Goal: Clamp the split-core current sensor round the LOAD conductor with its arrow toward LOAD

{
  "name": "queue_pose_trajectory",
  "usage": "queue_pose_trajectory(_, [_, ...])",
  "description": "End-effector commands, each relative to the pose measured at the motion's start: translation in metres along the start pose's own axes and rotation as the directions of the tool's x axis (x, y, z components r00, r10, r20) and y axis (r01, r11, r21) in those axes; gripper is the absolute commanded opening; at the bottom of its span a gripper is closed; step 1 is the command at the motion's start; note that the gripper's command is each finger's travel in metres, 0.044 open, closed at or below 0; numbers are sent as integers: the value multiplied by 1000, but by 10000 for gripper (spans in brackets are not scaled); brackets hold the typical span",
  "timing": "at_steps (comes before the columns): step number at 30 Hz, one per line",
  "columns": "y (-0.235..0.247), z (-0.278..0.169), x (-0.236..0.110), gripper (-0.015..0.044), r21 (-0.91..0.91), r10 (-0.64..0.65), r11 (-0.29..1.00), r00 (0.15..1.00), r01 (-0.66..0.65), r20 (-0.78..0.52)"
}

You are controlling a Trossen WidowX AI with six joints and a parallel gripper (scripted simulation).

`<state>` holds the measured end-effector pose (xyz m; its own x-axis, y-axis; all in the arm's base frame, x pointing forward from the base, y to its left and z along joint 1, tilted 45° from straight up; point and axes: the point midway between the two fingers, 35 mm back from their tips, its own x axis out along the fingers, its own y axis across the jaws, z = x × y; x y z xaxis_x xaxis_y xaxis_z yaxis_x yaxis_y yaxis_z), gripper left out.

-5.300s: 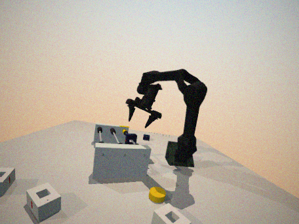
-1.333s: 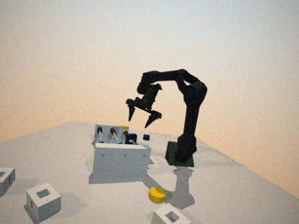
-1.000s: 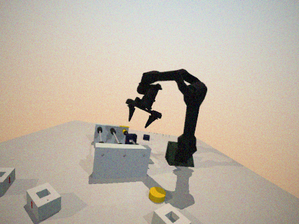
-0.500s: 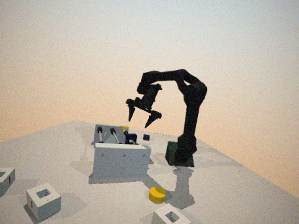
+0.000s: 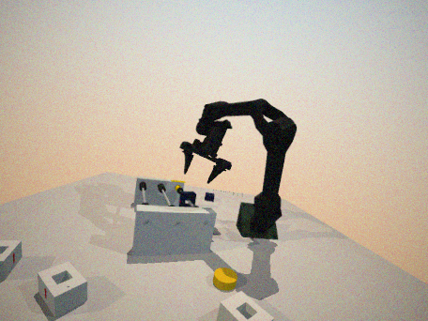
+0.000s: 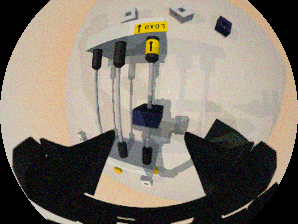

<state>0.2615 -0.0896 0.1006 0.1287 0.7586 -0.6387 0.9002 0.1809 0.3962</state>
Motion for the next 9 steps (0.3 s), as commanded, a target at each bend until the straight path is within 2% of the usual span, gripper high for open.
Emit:
queue_pose_trajectory(1, [0, 0, 0, 440, -3, -3, 1000, 1000, 3, 0])
queue_pose_trajectory(9, [0, 0, 0, 440, 0, 0, 1000, 1000, 0, 0])
